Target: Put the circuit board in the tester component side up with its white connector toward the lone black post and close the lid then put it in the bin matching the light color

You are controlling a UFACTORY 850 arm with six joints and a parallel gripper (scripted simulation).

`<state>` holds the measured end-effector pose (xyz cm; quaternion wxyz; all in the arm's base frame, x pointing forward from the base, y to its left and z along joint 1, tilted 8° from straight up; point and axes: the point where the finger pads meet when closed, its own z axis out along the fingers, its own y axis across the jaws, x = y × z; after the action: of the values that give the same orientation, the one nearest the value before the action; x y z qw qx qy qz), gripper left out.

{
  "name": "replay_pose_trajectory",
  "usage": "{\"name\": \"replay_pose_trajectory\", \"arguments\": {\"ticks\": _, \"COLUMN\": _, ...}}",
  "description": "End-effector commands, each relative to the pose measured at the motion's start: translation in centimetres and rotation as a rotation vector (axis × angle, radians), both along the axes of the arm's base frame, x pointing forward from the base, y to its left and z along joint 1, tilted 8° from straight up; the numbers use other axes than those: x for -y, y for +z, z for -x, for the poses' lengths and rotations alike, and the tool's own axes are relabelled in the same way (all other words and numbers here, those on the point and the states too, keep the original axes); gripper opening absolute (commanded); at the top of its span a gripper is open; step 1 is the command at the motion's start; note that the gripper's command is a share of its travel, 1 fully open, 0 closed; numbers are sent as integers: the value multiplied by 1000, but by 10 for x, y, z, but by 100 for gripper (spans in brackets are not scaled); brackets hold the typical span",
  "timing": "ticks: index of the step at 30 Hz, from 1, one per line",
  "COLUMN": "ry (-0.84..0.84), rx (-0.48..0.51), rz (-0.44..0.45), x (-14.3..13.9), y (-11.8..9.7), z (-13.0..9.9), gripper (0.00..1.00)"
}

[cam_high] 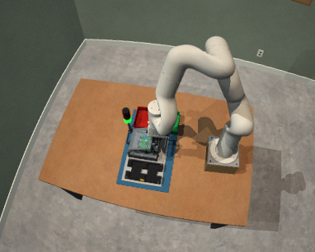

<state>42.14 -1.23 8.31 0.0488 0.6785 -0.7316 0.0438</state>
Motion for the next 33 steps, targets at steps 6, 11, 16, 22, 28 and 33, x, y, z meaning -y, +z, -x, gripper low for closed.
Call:
{"name": "replay_pose_trajectory", "arguments": {"ticks": 6, "ry": 0, "rx": 2, "rz": 0, "x": 0, "y": -1, "z": -1, "gripper": 28}}
{"name": "replay_pose_trajectory", "arguments": {"ticks": 11, "ry": 0, "rx": 2, "rz": 0, "x": 0, "y": -1, "z": -1, "gripper": 28}}
{"name": "replay_pose_trajectory", "arguments": {"ticks": 16, "ry": 0, "rx": 2, "rz": 0, "x": 0, "y": -1, "z": -1, "gripper": 0}}
{"name": "replay_pose_trajectory", "arguments": {"ticks": 22, "ry": 0, "rx": 2, "rz": 0, "x": 0, "y": -1, "z": -1, "gripper": 0}}
{"name": "replay_pose_trajectory", "arguments": {"ticks": 28, "ry": 0, "rx": 2, "rz": 0, "x": 0, "y": -1, "z": -1, "gripper": 0}}
{"name": "replay_pose_trajectory", "arguments": {"ticks": 33, "ry": 0, "rx": 2, "rz": 0, "x": 0, "y": -1, "z": -1, "gripper": 0}}
